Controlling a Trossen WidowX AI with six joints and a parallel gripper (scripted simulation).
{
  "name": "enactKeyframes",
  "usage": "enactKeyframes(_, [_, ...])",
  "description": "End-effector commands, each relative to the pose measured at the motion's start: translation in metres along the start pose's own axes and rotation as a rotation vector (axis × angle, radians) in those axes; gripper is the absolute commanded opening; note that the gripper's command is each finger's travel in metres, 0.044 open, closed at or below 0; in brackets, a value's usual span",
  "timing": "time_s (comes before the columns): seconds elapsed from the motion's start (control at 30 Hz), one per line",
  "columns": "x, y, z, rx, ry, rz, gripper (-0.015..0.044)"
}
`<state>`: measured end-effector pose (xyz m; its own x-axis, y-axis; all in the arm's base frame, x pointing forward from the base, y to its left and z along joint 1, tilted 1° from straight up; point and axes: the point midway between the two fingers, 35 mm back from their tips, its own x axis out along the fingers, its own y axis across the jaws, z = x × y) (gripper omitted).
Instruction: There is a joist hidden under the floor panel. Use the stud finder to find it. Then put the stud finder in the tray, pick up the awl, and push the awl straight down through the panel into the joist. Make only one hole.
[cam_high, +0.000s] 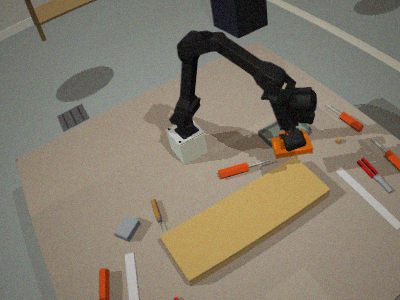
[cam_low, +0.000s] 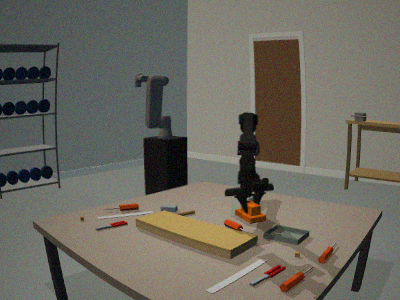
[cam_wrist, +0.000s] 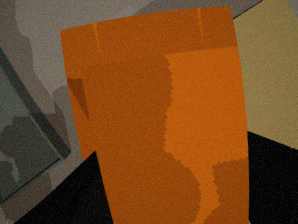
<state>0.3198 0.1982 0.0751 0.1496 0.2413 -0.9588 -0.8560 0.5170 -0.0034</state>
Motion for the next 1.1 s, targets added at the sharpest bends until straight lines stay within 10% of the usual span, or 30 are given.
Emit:
enactKeyframes(0.0, [0.002,0.028,0.009,-0.066,-0.010,0.022,0.0000])
enactKeyframes(1.07, [0.022,0.177,0.018,-0.441,-0.013,0.141,0.0000])
